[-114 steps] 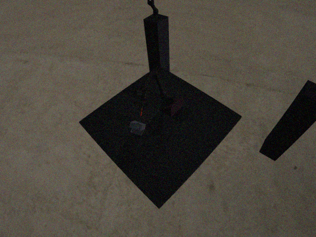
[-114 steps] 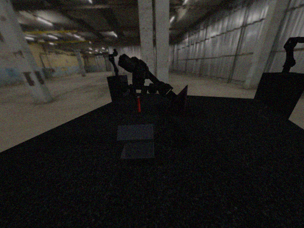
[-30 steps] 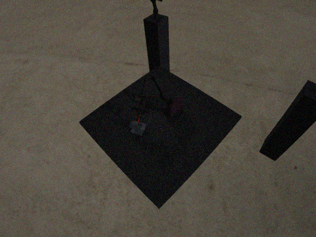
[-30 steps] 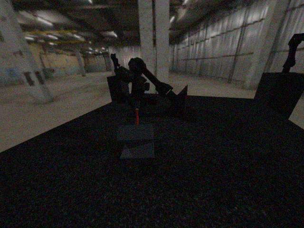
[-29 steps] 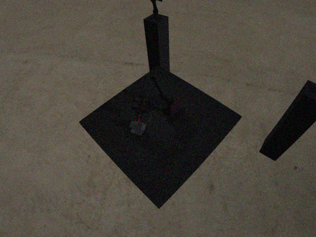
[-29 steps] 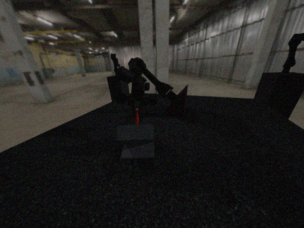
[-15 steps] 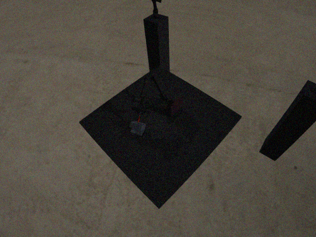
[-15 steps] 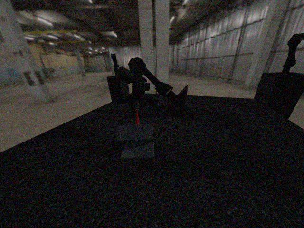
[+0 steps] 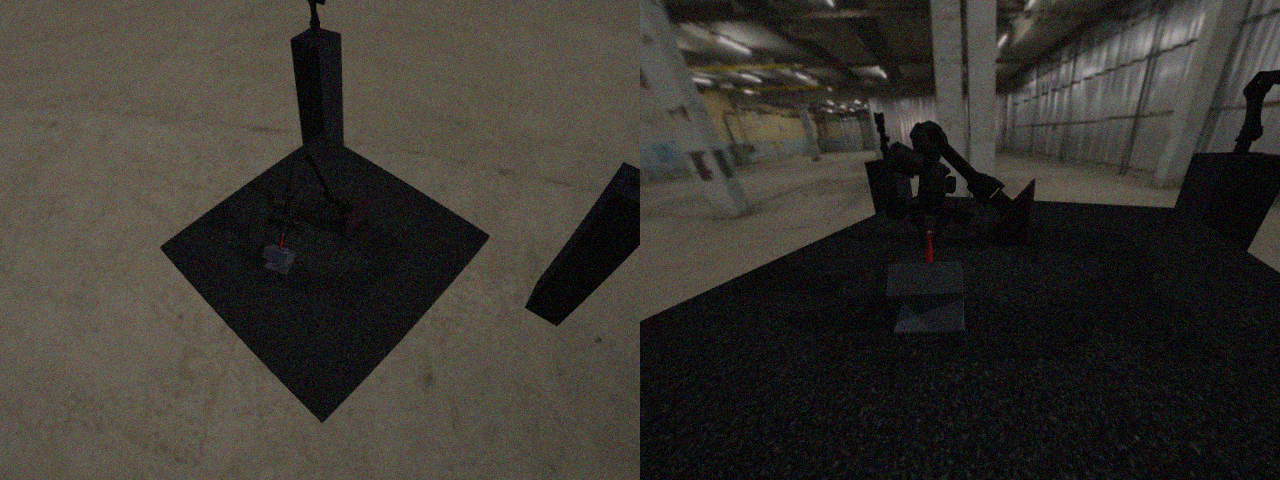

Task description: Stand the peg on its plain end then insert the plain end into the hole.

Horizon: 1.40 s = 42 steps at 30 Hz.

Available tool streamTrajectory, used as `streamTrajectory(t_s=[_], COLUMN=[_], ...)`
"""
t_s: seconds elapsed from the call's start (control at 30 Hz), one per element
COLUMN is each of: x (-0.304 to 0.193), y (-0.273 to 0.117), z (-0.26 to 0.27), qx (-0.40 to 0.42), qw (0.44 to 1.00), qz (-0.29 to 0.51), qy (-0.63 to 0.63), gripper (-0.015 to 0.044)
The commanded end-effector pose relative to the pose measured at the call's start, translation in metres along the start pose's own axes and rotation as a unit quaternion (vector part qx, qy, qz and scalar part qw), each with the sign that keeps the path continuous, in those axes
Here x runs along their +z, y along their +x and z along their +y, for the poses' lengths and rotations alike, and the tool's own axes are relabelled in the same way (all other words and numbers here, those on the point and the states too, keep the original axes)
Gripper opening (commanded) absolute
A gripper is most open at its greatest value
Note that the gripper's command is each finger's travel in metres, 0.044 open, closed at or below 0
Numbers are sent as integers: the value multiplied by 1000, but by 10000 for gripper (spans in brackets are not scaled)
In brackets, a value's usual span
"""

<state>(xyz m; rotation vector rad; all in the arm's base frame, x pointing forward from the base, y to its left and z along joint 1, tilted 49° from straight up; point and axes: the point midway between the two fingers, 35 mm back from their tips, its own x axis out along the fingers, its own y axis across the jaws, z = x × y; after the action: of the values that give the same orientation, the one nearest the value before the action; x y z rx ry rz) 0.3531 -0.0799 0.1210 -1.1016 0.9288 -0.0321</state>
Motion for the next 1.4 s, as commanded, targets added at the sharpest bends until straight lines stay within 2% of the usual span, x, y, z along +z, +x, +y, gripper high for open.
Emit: streamTrajectory(t_s=[0.0, 1.37], x=[0, 2], y=[4, 23], z=[3, 1], qx=[4, 3], qw=[1000, 1000], qz=[1, 1], qy=[-3, -3], gripper=[0, 0])
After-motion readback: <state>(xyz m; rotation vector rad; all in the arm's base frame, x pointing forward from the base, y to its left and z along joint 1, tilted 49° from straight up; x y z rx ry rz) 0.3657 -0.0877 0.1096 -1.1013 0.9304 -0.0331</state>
